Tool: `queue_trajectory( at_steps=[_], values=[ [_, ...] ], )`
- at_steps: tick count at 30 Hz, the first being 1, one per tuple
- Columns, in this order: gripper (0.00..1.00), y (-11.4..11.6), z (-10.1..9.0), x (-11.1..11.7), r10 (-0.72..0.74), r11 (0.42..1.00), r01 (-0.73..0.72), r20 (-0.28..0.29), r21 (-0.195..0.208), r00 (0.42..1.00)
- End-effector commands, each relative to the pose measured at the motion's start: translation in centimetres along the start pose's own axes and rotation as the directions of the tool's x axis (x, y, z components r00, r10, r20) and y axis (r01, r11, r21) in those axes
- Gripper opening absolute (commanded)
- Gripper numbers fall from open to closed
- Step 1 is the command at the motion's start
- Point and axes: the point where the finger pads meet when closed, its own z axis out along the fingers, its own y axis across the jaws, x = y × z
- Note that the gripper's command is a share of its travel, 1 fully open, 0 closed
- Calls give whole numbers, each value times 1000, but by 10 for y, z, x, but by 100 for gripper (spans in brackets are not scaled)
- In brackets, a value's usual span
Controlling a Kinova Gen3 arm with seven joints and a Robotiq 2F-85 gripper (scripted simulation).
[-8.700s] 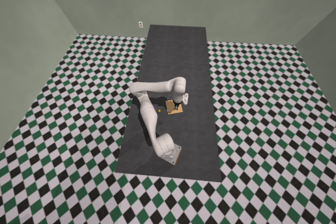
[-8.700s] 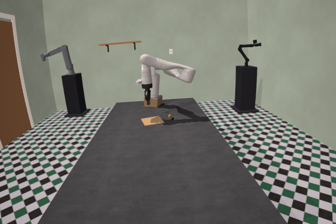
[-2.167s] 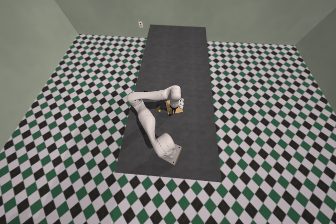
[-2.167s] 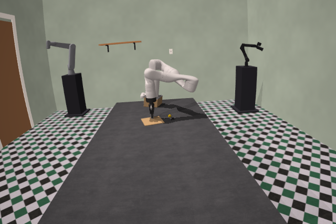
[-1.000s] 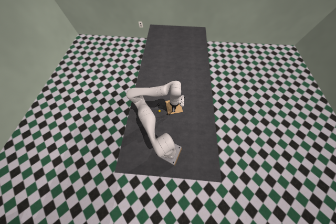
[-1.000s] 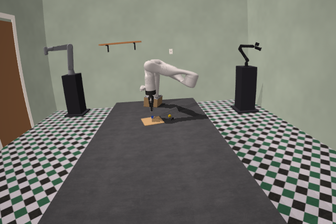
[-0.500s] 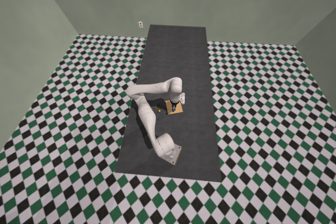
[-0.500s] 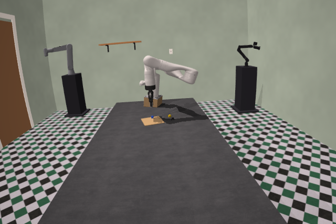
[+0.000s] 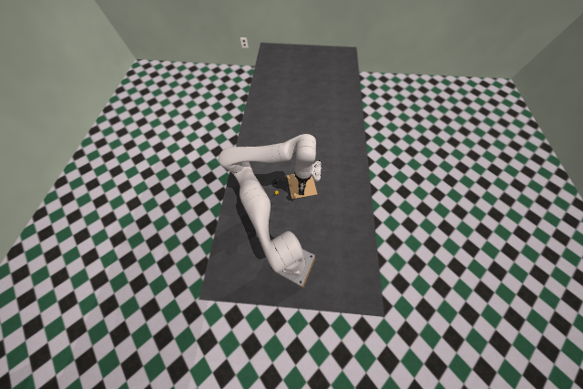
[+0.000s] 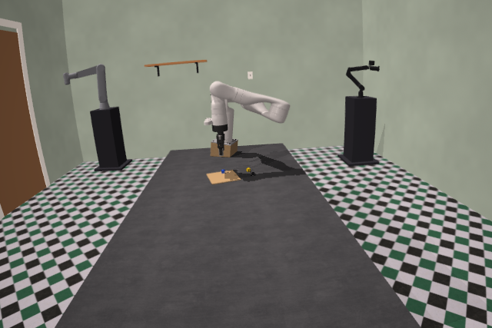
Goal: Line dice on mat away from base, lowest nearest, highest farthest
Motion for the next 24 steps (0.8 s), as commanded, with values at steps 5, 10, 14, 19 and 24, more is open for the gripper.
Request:
queue_trajectory(
  at_steps=[5, 10, 14, 19, 24],
  values=[
    [100, 0, 0, 0, 0, 1000, 0, 0, 1, 1000],
    [100, 0, 0, 0, -6, 1000, 6, 0, 1, 1000],
    [100, 0, 0, -2, -26, 1000, 26, 0, 1, 1000],
    [100, -1, 0, -4, -66, 998, 66, 0, 1, 998],
    [100, -1, 1, -8, -129, 992, 129, 0, 1, 992]
  ],
)
